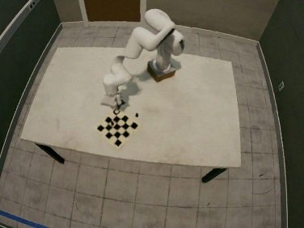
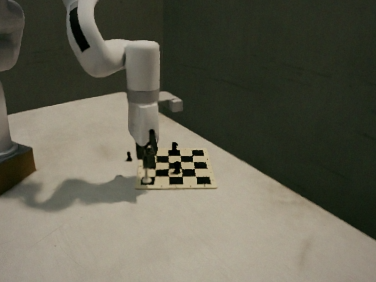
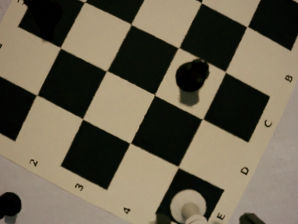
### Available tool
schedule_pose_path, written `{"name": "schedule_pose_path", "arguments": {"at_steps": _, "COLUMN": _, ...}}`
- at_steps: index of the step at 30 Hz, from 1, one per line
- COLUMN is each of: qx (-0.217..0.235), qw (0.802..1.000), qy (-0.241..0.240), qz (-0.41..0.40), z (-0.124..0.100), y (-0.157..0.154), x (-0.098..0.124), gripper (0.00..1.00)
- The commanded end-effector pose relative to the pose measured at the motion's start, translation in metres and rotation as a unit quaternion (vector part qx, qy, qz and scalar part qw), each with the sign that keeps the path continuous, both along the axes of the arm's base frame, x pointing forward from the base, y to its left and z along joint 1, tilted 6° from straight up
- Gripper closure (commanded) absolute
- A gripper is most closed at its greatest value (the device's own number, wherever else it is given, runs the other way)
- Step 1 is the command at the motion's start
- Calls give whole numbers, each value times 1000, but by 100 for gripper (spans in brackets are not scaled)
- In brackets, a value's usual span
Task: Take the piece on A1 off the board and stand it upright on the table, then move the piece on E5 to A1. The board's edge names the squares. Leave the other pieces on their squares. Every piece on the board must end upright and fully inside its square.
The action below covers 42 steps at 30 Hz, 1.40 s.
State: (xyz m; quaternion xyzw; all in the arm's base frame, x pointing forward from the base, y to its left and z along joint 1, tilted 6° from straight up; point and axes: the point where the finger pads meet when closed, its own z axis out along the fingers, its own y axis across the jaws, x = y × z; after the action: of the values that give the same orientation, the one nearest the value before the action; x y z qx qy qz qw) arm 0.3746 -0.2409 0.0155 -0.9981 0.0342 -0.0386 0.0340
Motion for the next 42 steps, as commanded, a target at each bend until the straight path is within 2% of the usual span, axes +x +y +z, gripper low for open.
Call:
{"name": "schedule_pose_path", "arguments": {"at_steps": 1, "qx": -1, "qw": 1000, "qy": -2, "qz": 0, "z": 1, "y": -1, "x": 1, "gripper": 57}}
{"name": "schedule_pose_path", "arguments": {"at_steps": 33, "qx": -1, "qw": 1000, "qy": -2, "qz": 0, "z": 1, "y": -1, "x": 1, "gripper": 57}}
{"name": "schedule_pose_path", "arguments": {"at_steps": 42, "qx": -1, "qw": 1000, "qy": -2, "qz": 0, "z": -5, "y": -1, "x": 2, "gripper": 57}}
